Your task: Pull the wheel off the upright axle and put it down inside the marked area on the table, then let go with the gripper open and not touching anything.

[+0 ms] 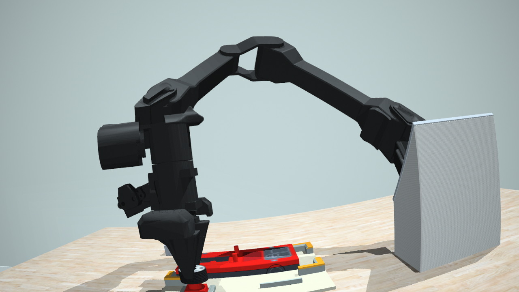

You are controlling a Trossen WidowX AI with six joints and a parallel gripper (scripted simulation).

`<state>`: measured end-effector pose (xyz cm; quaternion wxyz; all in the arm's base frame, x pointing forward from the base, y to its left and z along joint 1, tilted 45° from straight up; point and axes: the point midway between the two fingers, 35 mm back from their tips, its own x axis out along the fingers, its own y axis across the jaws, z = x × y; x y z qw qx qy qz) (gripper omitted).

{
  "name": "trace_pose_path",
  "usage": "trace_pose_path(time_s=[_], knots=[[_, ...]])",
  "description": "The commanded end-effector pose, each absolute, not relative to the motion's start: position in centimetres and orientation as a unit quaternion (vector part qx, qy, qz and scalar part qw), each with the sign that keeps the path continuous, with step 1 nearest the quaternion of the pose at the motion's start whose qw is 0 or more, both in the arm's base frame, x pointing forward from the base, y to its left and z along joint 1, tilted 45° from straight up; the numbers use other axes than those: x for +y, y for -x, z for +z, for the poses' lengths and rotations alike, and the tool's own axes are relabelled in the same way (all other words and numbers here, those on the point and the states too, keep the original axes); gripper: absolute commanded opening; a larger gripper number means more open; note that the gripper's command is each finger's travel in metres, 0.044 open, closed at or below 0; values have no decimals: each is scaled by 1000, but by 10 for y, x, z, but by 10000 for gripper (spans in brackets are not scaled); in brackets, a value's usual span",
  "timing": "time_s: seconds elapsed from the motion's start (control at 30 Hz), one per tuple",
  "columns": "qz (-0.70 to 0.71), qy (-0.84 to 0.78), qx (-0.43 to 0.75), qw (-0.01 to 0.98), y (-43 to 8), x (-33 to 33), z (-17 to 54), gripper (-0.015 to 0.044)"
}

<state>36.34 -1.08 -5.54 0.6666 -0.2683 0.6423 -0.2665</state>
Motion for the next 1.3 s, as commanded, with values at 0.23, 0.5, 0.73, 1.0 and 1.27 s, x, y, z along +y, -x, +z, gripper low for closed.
trace_pose_path(time_s=[0.23,0.5,0.73,1.0,1.27], knots=[[-267,268,642,667,-364,-8,-53,0],[-267,268,642,667,-364,-6,-51,0],[-267,268,642,667,-364,-5,-49,0],[-266,268,642,667,-364,-3,-47,0],[-266,269,642,667,-364,-1,-46,0]])
